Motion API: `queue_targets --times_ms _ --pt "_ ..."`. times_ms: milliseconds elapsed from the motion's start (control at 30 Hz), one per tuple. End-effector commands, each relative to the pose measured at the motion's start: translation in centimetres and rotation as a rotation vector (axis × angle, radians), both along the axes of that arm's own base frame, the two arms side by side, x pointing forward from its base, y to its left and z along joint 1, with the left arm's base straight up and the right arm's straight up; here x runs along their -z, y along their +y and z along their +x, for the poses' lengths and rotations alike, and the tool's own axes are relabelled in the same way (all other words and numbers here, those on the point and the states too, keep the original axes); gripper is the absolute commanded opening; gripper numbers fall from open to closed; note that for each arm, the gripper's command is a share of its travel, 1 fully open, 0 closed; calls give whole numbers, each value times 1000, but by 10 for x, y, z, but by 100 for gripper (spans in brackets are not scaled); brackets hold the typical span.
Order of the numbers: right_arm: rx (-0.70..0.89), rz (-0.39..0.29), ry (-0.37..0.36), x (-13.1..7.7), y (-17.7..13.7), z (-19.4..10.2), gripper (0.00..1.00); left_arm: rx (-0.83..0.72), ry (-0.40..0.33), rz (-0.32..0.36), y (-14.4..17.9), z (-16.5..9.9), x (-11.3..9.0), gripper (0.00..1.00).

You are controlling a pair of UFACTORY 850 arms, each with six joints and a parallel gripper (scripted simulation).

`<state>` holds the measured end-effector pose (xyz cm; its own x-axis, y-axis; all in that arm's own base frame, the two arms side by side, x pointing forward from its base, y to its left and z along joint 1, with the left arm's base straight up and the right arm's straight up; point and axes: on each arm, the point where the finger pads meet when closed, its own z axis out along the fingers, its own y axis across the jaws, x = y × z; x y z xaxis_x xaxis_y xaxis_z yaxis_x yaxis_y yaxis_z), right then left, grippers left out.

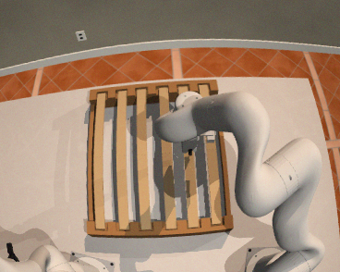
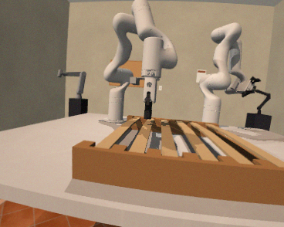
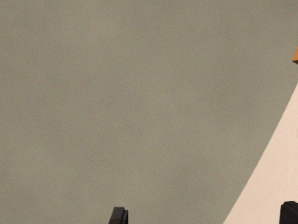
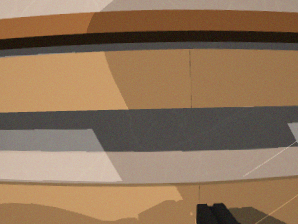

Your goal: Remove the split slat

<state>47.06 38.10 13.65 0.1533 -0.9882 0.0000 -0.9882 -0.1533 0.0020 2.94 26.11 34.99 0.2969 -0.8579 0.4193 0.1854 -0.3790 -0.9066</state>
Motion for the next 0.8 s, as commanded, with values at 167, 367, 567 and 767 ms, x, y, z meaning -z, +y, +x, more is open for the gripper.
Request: queue_targets --times_ms 167,367,567,767 --pt "0 1 -2 1 1 1 0 0 0 1 0 0 0 100" --pt "0 1 -2 1 1 1 0 0 0 1 0 0 0 100" --pt "0 1 -2 3 1 1 0 0 0 1 0 0 0 100" --pt "0 1 -2 3 1 1 0 0 0 1 0 0 0 100"
